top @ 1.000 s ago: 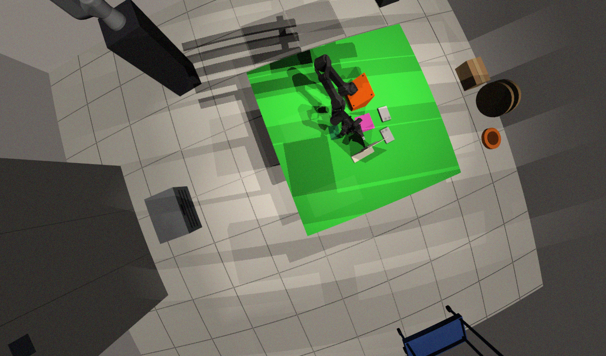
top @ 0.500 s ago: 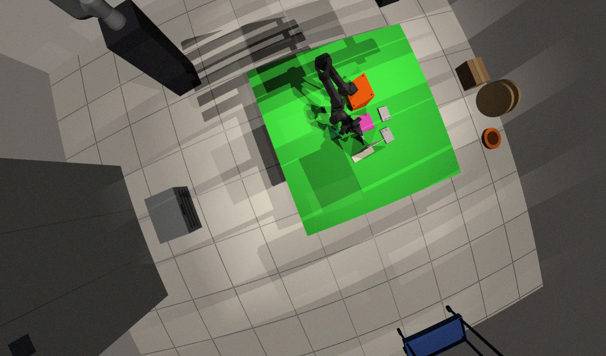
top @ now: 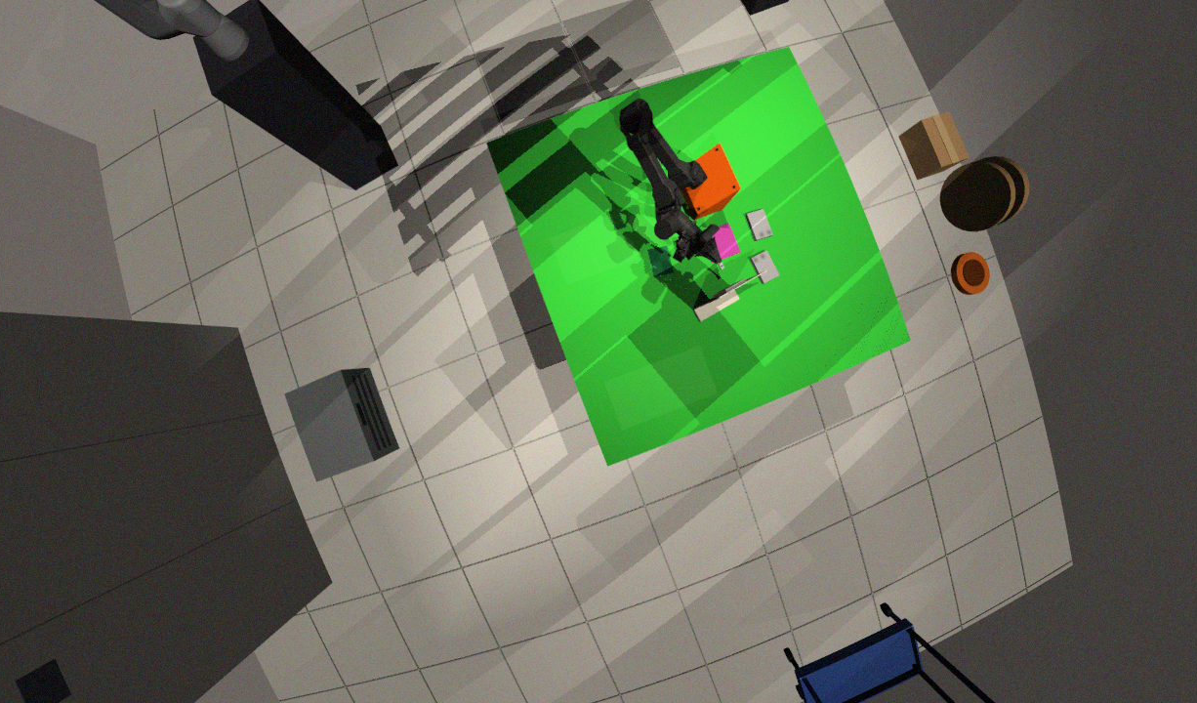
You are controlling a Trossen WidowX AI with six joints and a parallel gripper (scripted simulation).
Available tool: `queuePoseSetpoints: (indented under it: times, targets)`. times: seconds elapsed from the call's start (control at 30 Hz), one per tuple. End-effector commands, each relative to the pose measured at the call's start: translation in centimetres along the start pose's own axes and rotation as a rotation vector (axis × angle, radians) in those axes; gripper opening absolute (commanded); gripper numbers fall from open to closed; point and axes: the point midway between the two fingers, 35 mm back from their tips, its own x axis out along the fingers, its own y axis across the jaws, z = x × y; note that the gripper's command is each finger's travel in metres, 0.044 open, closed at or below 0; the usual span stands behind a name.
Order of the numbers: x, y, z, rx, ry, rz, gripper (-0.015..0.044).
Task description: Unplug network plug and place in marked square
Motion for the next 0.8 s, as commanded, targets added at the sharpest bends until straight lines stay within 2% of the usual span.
queuePoseSetpoints:
  times: [0.0,0.4,0.77]
  targets:
    - [-0.3,1.1,-0.1,0.002,-0.006,-0.001,0.0000]
    - [-1.3,3.2,-1.0,0.005,-0.004,-0.001,0.0000]
    - [0.4,0.2,-3.8,0.029,0.104,-0.178,0.0000]
